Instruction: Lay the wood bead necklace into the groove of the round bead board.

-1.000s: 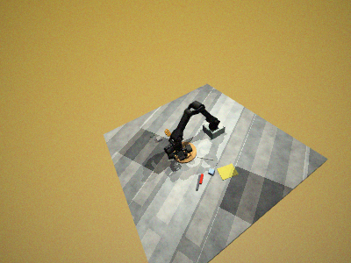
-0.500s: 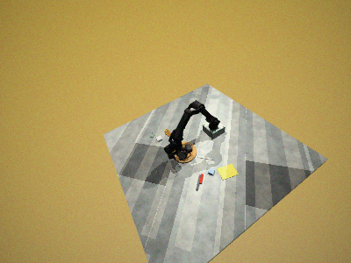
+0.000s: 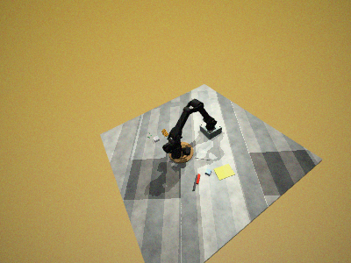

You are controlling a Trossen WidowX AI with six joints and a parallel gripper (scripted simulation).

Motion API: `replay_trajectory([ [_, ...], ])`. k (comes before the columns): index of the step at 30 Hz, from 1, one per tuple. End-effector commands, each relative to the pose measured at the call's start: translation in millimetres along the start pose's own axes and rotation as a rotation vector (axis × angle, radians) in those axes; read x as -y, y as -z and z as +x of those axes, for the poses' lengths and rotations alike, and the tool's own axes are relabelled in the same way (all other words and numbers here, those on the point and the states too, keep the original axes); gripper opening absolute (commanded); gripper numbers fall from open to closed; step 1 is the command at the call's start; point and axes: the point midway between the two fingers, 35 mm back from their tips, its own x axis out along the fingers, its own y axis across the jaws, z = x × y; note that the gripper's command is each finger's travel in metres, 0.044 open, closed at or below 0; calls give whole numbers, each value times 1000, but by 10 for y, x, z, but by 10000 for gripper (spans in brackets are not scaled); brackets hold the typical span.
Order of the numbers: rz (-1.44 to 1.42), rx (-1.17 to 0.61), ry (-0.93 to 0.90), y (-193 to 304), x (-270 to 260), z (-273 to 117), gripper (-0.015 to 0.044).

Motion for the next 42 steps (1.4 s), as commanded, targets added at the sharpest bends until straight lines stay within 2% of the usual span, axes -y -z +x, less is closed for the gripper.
replay_trajectory([
  [1, 670, -16, -3, 176, -200, -73, 120],
  [5, 1029, -17, -1, 260, -296, -120, 120],
  [23, 1949, -21, 8, 469, -519, -205, 120],
  [42, 1978, -21, 9, 473, -524, -207, 120],
])
